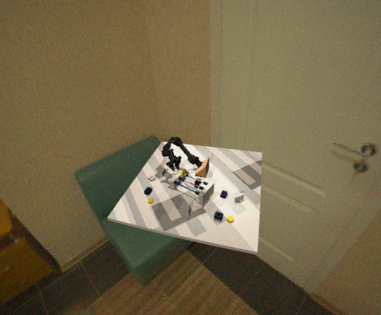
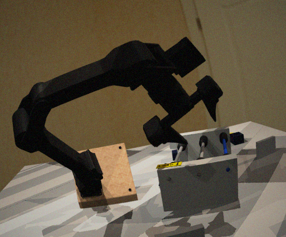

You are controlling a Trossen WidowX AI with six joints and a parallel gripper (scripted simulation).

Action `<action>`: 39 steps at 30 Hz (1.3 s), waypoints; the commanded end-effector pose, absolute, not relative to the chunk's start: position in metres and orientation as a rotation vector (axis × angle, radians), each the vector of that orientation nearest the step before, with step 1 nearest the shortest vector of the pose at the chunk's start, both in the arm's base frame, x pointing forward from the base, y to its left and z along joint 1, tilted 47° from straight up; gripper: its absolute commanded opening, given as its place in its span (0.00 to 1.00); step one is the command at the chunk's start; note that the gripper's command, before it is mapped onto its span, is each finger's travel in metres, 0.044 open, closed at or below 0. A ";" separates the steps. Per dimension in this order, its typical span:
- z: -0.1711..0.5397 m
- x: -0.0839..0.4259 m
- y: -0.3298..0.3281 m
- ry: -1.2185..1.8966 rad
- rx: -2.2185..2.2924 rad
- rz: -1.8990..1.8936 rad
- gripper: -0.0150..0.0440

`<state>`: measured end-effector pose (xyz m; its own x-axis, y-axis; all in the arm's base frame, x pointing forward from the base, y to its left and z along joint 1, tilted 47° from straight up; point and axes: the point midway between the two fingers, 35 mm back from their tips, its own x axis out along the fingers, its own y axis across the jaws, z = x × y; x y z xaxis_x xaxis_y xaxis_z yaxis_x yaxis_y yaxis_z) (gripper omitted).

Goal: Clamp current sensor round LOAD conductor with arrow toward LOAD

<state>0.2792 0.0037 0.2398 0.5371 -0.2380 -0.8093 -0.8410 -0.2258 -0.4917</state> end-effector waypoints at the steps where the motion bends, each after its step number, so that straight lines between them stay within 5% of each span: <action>1: 0.240 0.280 0.004 0.899 -1.732 0.717 0.98; 10: 0.268 0.324 0.006 0.492 -0.865 0.131 1.00; 19: 0.321 0.317 0.000 -0.031 -0.034 -0.003 1.00; 39: 0.323 0.316 0.000 -0.050 0.000 0.000 1.00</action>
